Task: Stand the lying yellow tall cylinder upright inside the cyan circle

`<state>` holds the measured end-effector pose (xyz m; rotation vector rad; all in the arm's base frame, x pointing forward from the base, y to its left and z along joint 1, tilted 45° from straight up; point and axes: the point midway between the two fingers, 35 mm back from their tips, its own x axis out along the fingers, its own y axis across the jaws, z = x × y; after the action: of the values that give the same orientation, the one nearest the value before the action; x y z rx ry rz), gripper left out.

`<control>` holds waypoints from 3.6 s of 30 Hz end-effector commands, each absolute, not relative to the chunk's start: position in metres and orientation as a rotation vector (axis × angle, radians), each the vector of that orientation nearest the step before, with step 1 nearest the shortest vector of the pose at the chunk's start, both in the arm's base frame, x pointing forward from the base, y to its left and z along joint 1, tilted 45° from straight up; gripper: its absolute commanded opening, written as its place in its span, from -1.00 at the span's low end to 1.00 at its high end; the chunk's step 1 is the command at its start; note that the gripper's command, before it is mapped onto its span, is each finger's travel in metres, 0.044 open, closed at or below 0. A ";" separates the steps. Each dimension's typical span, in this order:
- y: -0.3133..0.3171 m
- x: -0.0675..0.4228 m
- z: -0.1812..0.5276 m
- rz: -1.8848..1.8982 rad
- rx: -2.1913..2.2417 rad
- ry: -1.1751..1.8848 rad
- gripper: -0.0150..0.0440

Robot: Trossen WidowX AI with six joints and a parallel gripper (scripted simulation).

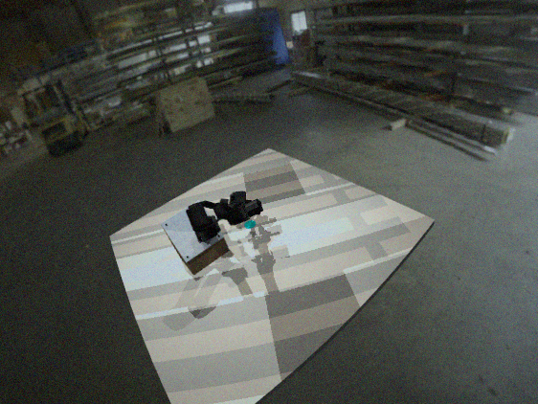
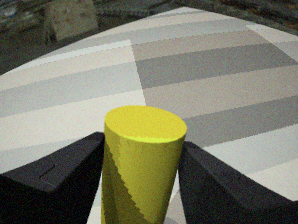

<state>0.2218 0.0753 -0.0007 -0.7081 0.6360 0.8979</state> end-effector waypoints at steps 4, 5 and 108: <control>0.075 0.220 0.004 0.902 -0.725 0.566 -0.14; 0.075 0.220 0.004 0.902 -0.727 0.558 -0.14; 0.016 0.225 -0.036 0.894 -0.837 0.283 -0.14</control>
<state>0.2247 0.0198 -0.0307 -0.8407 0.2928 0.8948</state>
